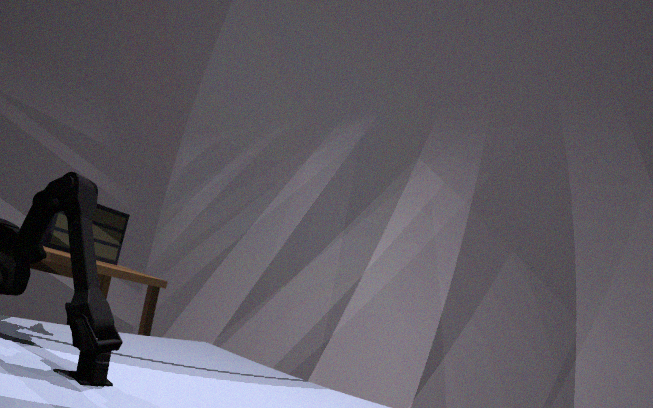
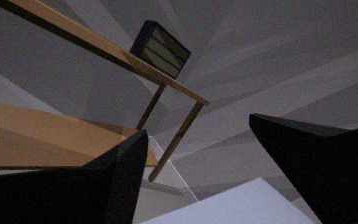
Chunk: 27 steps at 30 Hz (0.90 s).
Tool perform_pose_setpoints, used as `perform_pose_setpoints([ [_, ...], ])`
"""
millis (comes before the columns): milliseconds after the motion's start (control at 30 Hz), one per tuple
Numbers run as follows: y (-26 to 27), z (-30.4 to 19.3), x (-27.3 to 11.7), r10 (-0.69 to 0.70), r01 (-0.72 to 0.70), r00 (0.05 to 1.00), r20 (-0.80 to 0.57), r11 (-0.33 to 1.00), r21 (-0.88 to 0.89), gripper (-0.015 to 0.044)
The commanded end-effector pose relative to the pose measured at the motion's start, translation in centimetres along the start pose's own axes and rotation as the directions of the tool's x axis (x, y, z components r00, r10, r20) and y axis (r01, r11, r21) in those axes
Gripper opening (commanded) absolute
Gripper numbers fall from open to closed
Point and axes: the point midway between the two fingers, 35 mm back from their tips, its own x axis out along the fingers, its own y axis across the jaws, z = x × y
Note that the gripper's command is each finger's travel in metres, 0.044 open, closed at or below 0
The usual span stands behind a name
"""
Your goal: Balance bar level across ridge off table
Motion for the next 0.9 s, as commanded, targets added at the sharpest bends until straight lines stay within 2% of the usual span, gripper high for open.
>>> perform_pose_setpoints([
  [0,0.1,0.1,-0.1,0.003,-0.003,1.0,0.002,1.0,-0.002,0.0374],
  [67,0.7,0.6,-0.6,0.031,-0.031,0.999,0.017,0.999,-0.021,0.0321],
  [100,1.2,1.0,-1.0,0.052,-0.051,0.998,0.029,0.998,-0.036,0.0315],
  [467,5.9,5.2,-6.6,0.286,-0.253,0.947,0.148,0.945,-0.208,0.0315],
  [867,9.1,9.0,-14.2,0.517,-0.408,0.814,0.264,0.833,-0.374,0.0315],
])
